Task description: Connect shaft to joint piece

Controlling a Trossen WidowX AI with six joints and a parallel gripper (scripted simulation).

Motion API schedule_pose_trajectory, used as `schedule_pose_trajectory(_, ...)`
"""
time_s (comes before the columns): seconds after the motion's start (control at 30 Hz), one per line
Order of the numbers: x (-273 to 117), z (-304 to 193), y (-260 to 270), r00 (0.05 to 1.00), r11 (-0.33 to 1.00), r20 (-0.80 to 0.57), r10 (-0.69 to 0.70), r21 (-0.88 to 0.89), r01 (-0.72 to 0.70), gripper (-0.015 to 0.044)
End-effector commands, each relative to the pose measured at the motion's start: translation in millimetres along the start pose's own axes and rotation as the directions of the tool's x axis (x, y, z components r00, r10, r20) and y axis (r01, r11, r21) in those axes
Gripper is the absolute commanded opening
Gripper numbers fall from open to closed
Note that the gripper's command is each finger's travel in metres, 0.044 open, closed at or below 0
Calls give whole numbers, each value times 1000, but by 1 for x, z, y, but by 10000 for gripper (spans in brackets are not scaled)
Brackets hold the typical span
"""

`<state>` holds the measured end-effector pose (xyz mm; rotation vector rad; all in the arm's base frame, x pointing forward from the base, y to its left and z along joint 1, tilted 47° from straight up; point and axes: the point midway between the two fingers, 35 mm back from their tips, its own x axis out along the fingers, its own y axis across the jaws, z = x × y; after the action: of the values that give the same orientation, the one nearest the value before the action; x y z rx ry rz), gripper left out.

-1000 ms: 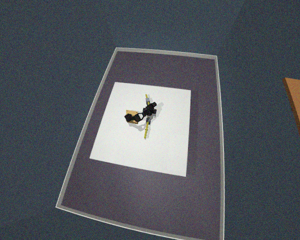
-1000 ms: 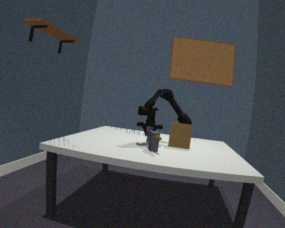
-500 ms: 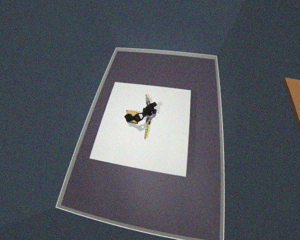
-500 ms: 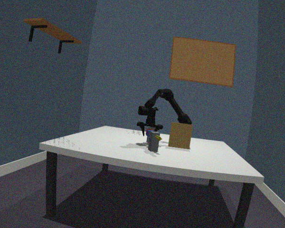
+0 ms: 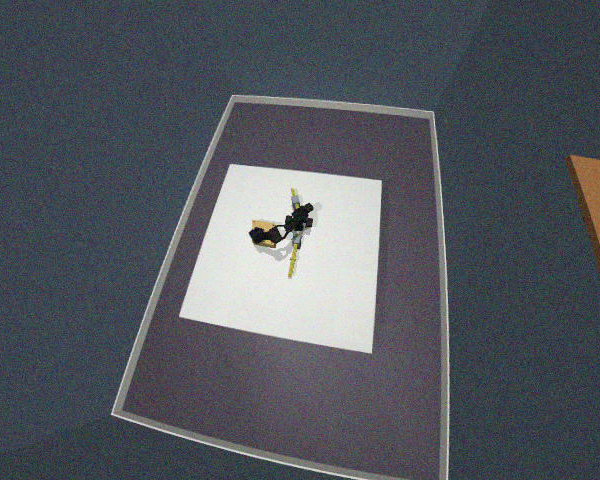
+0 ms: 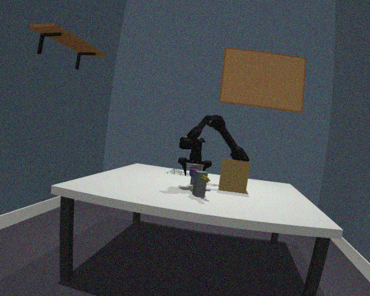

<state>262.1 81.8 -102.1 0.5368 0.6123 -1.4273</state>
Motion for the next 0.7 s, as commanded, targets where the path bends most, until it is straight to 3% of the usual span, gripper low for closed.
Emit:
schedule_pose_trajectory(0.0,-18,-3,1,998,1000,58,13,0,-13,440)
schedule_pose_trajectory(0.23,-25,-3,2,997,1000,75,14,-23,-12,440)
schedule_pose_trajectory(0.67,-63,-6,7,999,898,41,16,-441,4,440)
